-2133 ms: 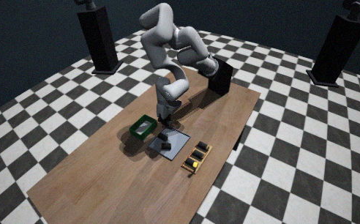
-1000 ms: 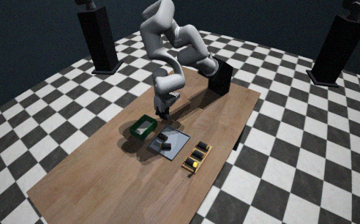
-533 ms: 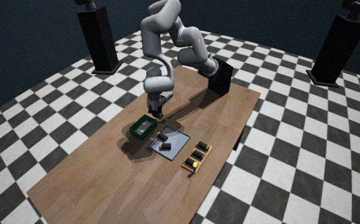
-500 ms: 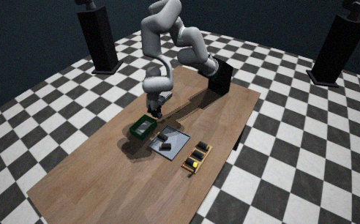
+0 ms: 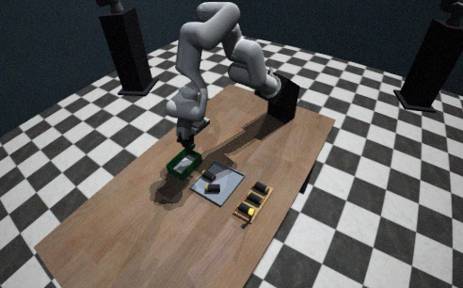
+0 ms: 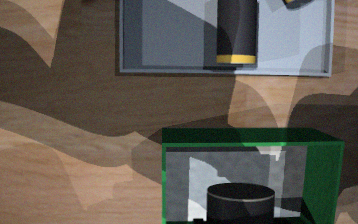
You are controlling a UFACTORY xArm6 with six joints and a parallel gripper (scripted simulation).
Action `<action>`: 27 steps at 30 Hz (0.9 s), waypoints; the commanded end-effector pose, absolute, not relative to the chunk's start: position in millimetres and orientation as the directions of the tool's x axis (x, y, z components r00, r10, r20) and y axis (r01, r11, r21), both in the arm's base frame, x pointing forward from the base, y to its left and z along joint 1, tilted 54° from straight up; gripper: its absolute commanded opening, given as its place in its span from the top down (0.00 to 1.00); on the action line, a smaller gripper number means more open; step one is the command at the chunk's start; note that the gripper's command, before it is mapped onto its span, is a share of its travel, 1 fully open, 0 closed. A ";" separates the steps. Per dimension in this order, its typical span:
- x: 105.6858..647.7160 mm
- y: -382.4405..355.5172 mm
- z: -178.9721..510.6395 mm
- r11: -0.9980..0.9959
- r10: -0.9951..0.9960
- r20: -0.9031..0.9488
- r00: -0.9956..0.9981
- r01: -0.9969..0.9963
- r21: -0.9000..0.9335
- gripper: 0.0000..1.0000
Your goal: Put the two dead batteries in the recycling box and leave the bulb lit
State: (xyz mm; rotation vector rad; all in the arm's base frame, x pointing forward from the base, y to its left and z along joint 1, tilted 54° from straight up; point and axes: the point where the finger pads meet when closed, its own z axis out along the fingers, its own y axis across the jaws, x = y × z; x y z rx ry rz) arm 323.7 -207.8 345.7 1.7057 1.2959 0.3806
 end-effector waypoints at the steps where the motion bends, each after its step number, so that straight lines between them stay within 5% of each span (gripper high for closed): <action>1: 323.1 -221.7 352.3 -0.025 0.941 -0.192 0.279 0.624 0.781 0.72; 27: 322.8 -224.6 353.6 -0.016 0.941 -0.200 0.273 0.626 0.779 0.72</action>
